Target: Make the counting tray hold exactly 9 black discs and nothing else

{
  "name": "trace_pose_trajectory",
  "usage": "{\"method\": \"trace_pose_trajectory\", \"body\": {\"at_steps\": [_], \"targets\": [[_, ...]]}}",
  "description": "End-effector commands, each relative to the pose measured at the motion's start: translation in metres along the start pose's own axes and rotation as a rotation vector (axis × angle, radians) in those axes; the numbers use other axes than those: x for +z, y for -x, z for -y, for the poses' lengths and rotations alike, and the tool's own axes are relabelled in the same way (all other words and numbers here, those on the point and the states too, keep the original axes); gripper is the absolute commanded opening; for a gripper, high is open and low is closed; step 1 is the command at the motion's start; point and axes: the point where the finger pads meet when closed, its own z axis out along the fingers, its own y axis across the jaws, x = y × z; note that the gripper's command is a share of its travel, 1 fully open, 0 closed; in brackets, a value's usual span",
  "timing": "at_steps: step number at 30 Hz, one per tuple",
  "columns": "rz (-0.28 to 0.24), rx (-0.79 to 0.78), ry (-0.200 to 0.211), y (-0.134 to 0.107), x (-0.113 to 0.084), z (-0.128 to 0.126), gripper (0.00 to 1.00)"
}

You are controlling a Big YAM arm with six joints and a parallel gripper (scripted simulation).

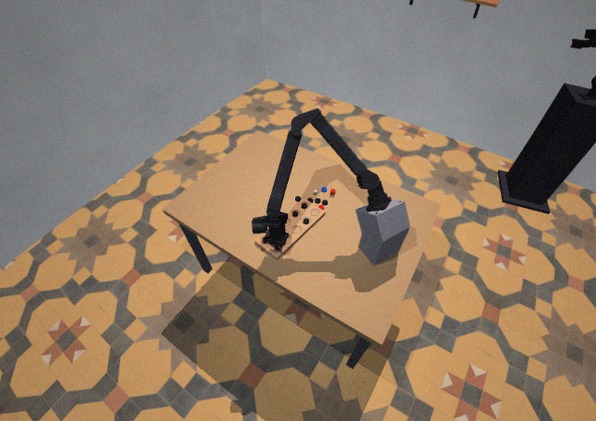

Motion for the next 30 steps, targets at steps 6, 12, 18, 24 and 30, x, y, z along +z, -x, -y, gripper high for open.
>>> {"method": "trace_pose_trajectory", "body": {"at_steps": [6,12,18,24,30], "targets": [[-0.012,0.002,0.026,-0.001,0.005,-0.017,0.0],[-0.015,0.002,0.032,-0.004,0.012,-0.02,0.0],[-0.021,-0.007,0.04,-0.007,0.006,-0.02,0.0],[-0.021,-0.011,0.04,-0.008,0.005,-0.019,0.0],[-0.021,-0.011,0.04,-0.008,0.005,-0.019,0.35]]}}
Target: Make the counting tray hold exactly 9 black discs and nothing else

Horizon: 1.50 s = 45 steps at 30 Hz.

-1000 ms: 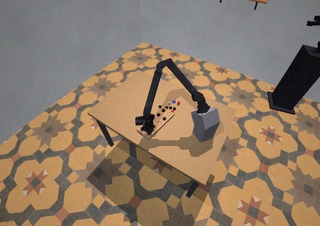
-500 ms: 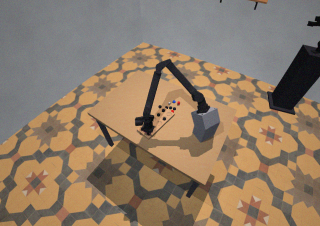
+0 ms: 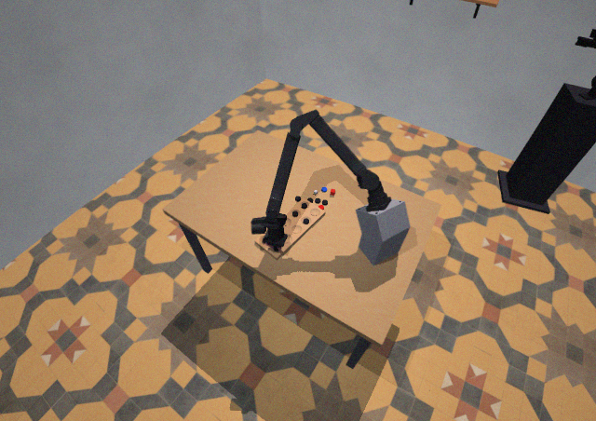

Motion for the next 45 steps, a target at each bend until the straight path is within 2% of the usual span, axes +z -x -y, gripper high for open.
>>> {"method": "trace_pose_trajectory", "body": {"at_steps": [1,33,34,35,38,39,43,45], "targets": [[-0.011,-0.008,0.026,-0.007,-0.006,-0.011,0.35],[-0.011,-0.008,0.026,-0.007,-0.006,-0.011,0.35],[-0.012,-0.01,0.028,-0.007,-0.009,-0.011,0.35],[-0.018,-0.008,0.034,-0.009,-0.021,-0.013,0.35],[-0.014,-0.002,0.028,-0.008,-0.026,-0.009,0.35],[-0.012,-0.004,0.025,-0.007,-0.033,-0.006,0.35],[-0.014,-0.004,0.025,-0.006,-0.086,-0.005,0.35],[-0.027,0.017,0.049,-0.01,-0.11,-0.021,0.35]]}}
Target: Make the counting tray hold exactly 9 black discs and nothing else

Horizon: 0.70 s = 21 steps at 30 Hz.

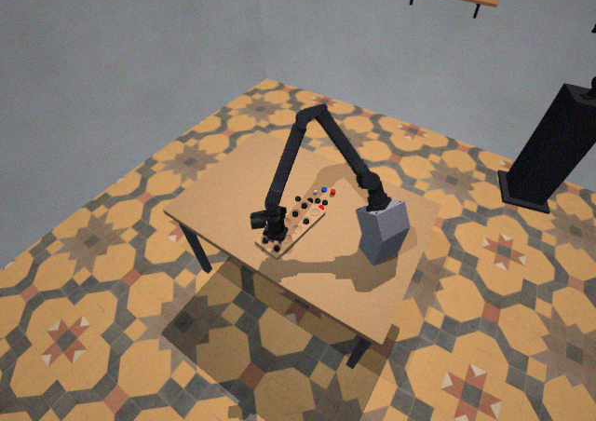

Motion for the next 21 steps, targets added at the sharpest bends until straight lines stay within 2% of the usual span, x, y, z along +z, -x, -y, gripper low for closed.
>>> {"method": "trace_pose_trajectory", "body": {"at_steps": [1,3,4,5,7,11,13,14,18,21], "targets": [[-0.035,0.051,0.063,-0.01,-0.068,-0.027,0.35],[-0.036,0.049,0.063,-0.01,-0.071,-0.027,0.35],[-0.036,0.049,0.063,-0.01,-0.071,-0.027,0.44],[-0.004,0.053,0.02,0.0,-0.047,-0.018,0.44],[0.006,0.034,-0.003,0.003,-0.042,-0.002,0.44],[0.005,0.035,-0.002,0.003,-0.042,-0.003,0.44],[-0.015,0.013,0.021,-0.012,-0.053,-0.003,0.44],[-0.029,0.035,0.046,-0.008,-0.066,-0.014,0.44],[-0.024,0.056,0.045,-0.001,-0.062,-0.021,0.44],[-0.015,0.042,0.029,-0.004,-0.054,-0.014,0.44]]}}
